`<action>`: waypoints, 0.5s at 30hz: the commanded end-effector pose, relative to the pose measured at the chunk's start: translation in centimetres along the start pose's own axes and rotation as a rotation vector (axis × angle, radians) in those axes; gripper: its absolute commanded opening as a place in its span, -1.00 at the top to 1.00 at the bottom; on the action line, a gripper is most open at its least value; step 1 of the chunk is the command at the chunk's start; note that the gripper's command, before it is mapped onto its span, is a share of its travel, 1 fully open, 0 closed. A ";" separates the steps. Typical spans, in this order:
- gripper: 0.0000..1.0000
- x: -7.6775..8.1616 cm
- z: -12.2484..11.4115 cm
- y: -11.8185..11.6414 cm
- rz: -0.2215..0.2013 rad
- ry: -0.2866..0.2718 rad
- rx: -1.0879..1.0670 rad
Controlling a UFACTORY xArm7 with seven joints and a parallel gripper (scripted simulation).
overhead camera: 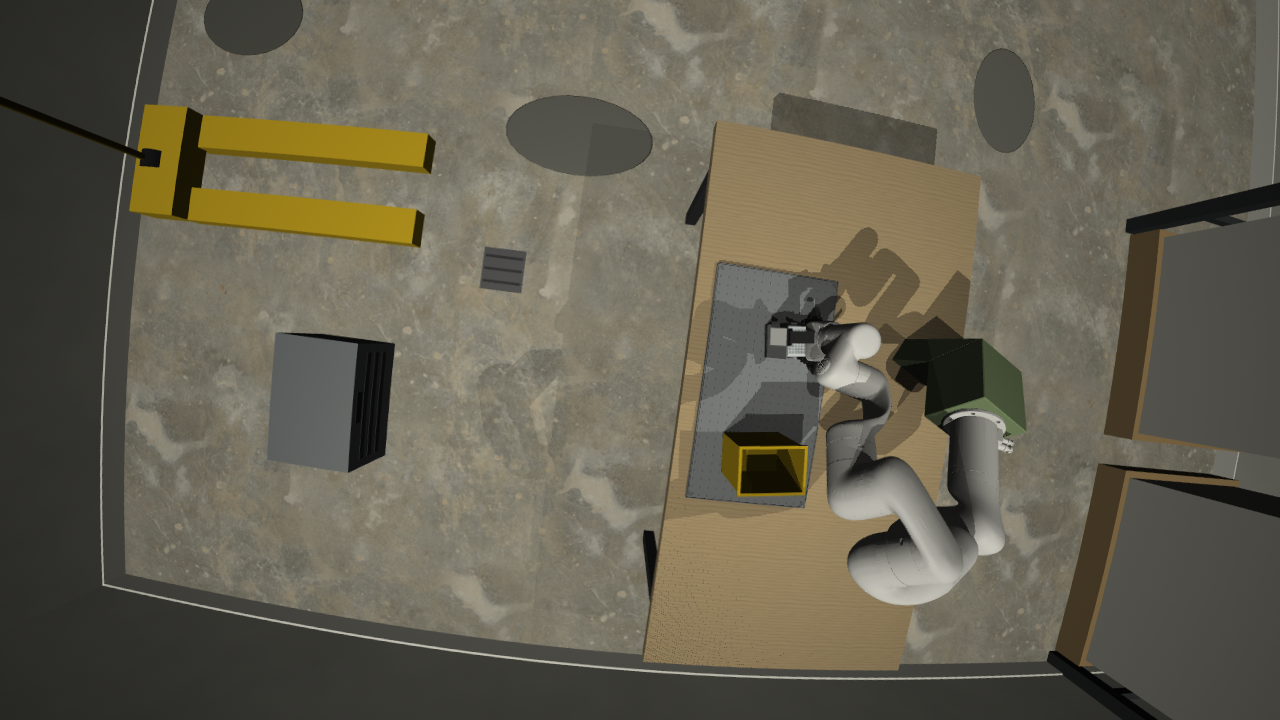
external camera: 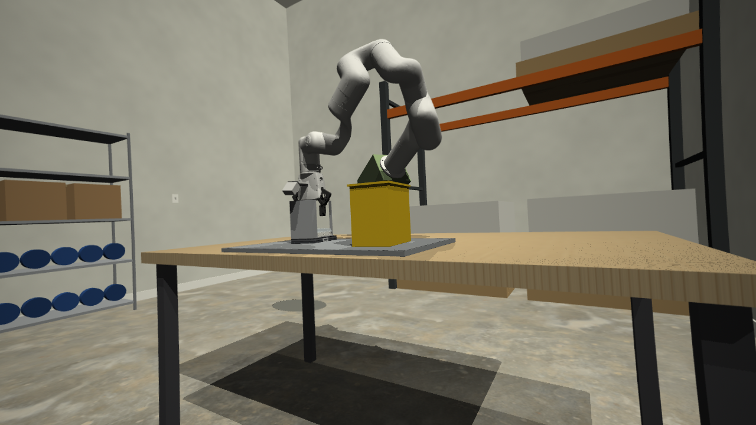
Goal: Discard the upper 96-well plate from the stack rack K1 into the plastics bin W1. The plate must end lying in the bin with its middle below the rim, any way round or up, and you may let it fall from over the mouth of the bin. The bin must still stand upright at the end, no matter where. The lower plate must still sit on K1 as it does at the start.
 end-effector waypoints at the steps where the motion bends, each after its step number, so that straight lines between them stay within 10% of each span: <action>1: -1.00 -0.2 0.0 0.2 -0.005 0.001 0.000; 15: -1.00 -2.6 0.0 0.2 -0.005 0.001 0.000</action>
Point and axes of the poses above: the point where the finger pads meet when closed, its own x axis back along the fingers, its own y axis across the jaws, z = x × y, the point moved 1 cm from there along x, back along the fingers, and after that the axes turned 12 degrees about x, right-handed, at the moved point
